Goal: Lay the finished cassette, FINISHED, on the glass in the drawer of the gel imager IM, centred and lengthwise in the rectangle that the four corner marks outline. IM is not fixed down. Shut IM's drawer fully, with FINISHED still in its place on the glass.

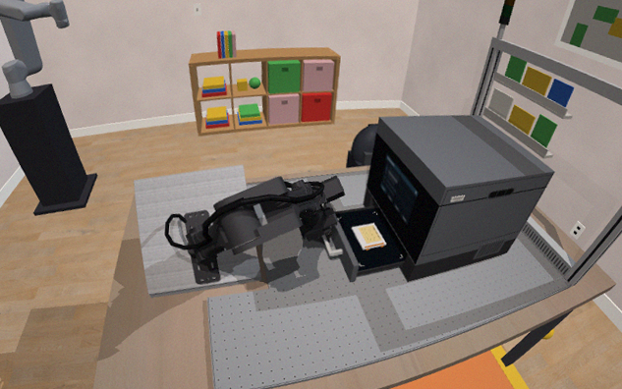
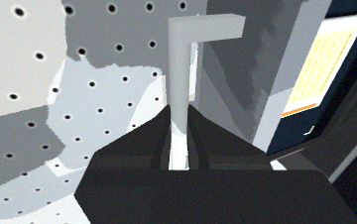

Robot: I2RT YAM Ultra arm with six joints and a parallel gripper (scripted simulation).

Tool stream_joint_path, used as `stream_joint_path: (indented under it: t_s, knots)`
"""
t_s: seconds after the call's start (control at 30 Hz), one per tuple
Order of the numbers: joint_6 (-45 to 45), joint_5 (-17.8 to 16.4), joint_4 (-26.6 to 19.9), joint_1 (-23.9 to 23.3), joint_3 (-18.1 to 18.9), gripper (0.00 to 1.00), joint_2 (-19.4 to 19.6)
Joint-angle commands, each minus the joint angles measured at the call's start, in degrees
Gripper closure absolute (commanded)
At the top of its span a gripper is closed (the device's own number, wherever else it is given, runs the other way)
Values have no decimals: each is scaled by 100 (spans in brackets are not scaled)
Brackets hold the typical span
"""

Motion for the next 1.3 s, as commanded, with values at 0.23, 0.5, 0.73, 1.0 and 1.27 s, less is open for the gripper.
stream_joint_path:
  t_s: [0.23,0.5,0.73,1.0,1.27]
  knots:
    - [-73,-73,151,27,130,100,98]
    - [-73,-73,151,27,130,100,98]
    - [-717,-68,1503,-43,-713,100,-285]
    - [-949,-157,1819,-104,-476,100,-19]
    - [-1034,-201,1821,-162,-245,100,144]
